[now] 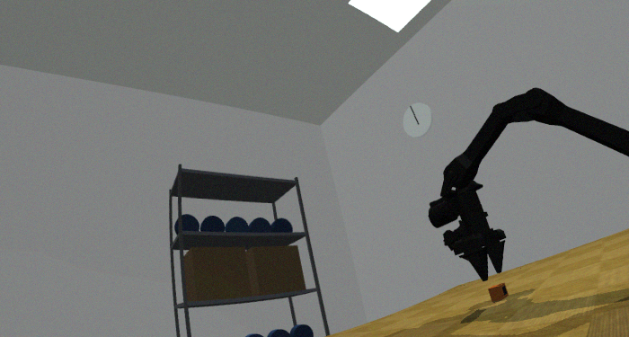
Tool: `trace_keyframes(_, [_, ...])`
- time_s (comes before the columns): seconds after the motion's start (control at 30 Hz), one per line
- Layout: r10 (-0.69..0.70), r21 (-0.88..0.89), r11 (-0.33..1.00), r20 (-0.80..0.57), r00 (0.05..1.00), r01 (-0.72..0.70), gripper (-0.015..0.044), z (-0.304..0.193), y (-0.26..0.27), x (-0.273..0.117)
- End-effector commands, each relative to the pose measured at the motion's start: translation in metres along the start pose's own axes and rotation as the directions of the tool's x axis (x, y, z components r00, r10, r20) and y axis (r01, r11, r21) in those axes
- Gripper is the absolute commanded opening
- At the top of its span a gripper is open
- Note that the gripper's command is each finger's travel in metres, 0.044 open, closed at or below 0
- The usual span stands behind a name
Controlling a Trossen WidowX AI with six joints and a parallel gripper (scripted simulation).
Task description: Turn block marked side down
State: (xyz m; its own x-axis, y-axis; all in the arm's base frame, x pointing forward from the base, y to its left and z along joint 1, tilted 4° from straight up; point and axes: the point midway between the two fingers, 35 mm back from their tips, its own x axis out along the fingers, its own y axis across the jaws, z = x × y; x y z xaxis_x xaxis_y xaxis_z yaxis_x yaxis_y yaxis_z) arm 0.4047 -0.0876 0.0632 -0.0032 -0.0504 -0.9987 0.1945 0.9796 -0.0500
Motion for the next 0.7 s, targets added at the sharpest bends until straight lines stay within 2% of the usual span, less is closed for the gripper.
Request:
trace_keyframes(0.0, [-0.003,-0.002,1.000,-0.004,1.000,0.003,0.0440,0.000,-0.001,0.007])
trace_keyframes(0.67, [-0.003,-0.002,1.000,-0.004,1.000,0.003,0.0440,-0.001,-0.001,0.038])
